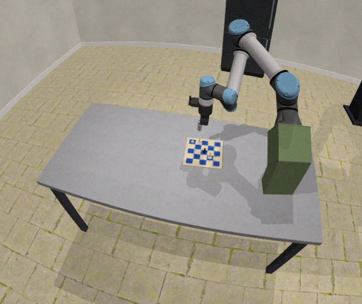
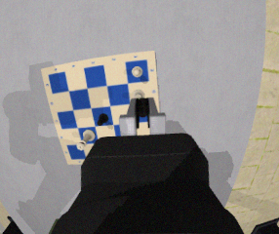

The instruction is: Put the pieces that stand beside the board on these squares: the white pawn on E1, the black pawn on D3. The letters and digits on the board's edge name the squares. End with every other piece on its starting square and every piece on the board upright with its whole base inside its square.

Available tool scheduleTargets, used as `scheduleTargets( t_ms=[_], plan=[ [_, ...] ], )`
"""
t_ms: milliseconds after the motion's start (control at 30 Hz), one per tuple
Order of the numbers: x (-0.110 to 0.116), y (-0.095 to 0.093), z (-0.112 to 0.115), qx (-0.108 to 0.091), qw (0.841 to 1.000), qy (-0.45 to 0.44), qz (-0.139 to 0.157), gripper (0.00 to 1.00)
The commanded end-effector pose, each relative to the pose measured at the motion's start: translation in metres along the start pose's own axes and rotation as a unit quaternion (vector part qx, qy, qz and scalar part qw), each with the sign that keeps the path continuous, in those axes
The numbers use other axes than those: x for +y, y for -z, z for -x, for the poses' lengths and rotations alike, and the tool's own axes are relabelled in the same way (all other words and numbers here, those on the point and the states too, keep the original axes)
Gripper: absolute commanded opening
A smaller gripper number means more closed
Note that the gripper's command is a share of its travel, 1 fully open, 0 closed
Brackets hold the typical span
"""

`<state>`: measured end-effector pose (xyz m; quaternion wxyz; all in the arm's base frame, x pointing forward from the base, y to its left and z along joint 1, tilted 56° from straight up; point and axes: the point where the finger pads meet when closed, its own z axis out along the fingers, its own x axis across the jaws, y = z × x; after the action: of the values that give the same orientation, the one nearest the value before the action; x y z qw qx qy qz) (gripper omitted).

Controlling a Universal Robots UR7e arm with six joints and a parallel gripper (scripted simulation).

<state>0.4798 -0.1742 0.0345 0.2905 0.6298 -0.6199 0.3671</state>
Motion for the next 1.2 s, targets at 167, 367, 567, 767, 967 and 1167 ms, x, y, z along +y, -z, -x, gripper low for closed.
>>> scheduleTargets(
  t_ms=[167,367,567,767,967,1167],
  plan=[
    [0.007,0.003,0.080,0.004,1.000,0.024,-0.001,0.00],
    [0.007,0.004,0.082,0.004,1.000,0.024,-0.001,0.00],
    [0.007,0.004,0.082,0.004,1.000,0.024,-0.001,0.00],
    [0.007,0.002,0.082,0.004,1.000,0.024,-0.001,0.00],
    [0.007,-0.011,0.082,0.003,1.000,0.024,0.000,0.00],
    [0.006,-0.035,0.082,0.003,1.000,0.024,0.000,0.00]
  ],
)
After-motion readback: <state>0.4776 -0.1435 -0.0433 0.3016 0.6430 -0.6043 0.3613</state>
